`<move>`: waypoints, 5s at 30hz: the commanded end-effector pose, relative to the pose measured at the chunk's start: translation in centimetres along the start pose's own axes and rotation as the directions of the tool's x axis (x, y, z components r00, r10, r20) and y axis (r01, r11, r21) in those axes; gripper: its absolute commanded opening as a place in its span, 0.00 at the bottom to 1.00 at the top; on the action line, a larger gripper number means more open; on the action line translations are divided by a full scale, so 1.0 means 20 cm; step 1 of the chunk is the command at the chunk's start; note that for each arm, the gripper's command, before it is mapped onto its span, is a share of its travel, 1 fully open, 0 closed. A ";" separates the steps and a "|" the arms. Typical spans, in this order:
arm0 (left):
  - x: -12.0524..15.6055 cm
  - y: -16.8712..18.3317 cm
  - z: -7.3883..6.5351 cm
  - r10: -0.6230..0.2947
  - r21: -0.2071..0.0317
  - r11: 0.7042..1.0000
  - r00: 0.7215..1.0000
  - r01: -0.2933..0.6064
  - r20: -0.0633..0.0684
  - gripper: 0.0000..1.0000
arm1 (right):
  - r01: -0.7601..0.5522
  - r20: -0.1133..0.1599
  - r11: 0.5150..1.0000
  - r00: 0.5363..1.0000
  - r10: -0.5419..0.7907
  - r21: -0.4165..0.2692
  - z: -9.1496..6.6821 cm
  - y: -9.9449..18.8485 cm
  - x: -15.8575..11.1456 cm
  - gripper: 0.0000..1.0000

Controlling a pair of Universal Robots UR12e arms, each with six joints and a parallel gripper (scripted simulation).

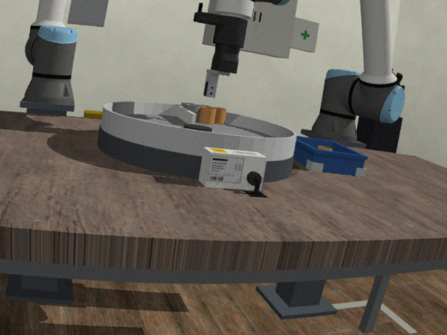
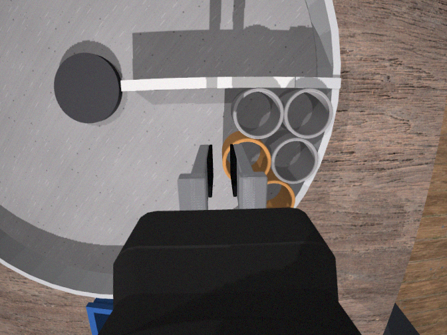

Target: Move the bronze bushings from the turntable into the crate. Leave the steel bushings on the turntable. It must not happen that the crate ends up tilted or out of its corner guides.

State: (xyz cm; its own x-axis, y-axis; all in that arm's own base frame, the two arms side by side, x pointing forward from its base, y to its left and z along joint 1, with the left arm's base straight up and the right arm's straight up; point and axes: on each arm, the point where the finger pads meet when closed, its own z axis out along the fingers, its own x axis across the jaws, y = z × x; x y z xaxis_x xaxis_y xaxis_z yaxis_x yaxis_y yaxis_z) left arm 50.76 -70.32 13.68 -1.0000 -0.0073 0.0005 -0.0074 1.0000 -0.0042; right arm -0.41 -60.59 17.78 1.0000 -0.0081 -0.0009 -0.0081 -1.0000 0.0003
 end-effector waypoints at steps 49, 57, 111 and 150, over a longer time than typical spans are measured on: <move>0.14 0.22 0.00 0.001 0.000 1.000 1.000 -0.001 0.001 0.36 | 0.000 -0.001 1.000 1.000 0.000 0.000 0.00 -0.01 -0.01 1.00; 0.13 0.22 0.00 0.000 -0.001 1.000 1.000 0.000 0.000 0.36 | 0.000 -0.001 1.000 1.000 0.000 0.000 0.00 -0.01 -0.01 1.00; 0.13 0.21 0.10 0.000 0.003 1.000 1.000 0.000 0.002 0.36 | 0.000 -0.001 1.000 1.000 0.000 0.000 0.00 -0.01 -0.01 1.00; 0.12 0.21 0.10 0.000 0.002 1.000 1.000 0.000 0.002 0.36 | 0.000 -0.001 1.000 1.000 0.000 0.000 0.00 -0.01 -0.01 1.00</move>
State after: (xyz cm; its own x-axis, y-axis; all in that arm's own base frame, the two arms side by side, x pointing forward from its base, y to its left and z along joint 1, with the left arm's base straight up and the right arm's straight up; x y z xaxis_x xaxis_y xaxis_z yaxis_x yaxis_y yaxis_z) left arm 48.13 -65.99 11.36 -1.0000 -0.0067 0.0013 -0.0067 1.0000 -0.0027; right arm -0.41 -60.59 17.78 1.0000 -0.0081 -0.0009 -0.0081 -1.0000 0.0003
